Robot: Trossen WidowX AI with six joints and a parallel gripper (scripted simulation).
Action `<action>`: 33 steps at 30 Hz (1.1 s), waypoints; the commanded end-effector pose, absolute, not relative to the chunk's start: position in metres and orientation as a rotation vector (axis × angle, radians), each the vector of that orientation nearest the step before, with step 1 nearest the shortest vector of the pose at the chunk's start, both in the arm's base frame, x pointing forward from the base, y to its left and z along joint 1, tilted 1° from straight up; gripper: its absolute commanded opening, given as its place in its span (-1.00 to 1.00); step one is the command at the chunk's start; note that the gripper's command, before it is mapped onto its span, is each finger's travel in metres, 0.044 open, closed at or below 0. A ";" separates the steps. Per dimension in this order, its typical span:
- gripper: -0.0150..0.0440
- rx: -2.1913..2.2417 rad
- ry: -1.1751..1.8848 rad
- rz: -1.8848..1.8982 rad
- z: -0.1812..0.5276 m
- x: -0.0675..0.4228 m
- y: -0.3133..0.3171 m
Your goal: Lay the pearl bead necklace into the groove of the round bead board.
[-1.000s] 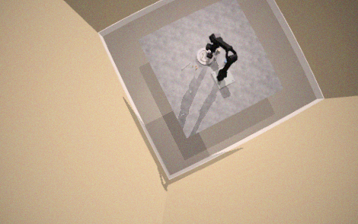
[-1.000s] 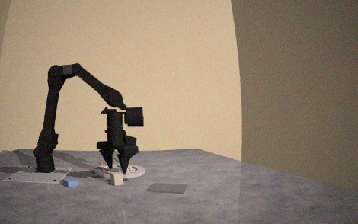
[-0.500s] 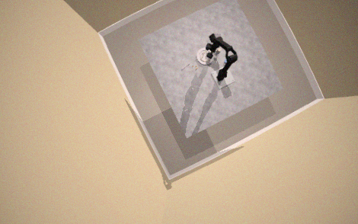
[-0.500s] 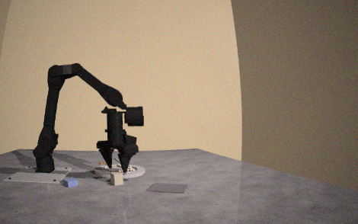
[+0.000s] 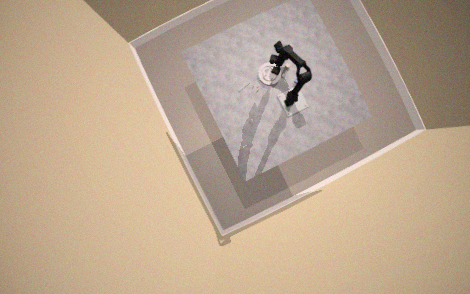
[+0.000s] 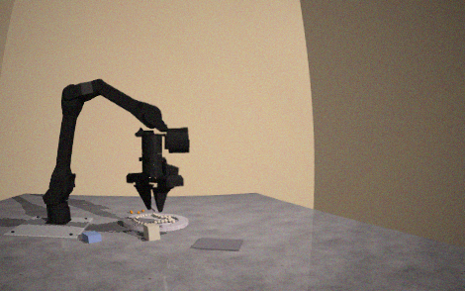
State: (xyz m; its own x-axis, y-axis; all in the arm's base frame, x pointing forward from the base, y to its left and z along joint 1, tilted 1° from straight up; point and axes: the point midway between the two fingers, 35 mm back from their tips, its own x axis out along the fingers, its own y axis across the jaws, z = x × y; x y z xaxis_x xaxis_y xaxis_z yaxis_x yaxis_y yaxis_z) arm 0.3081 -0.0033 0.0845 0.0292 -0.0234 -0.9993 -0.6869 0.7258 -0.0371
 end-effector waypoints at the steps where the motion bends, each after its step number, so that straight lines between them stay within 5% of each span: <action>1: -0.08 -0.624 1.471 0.574 0.078 0.308 -0.003; 33: -0.08 -0.624 1.471 0.574 0.048 0.309 -0.003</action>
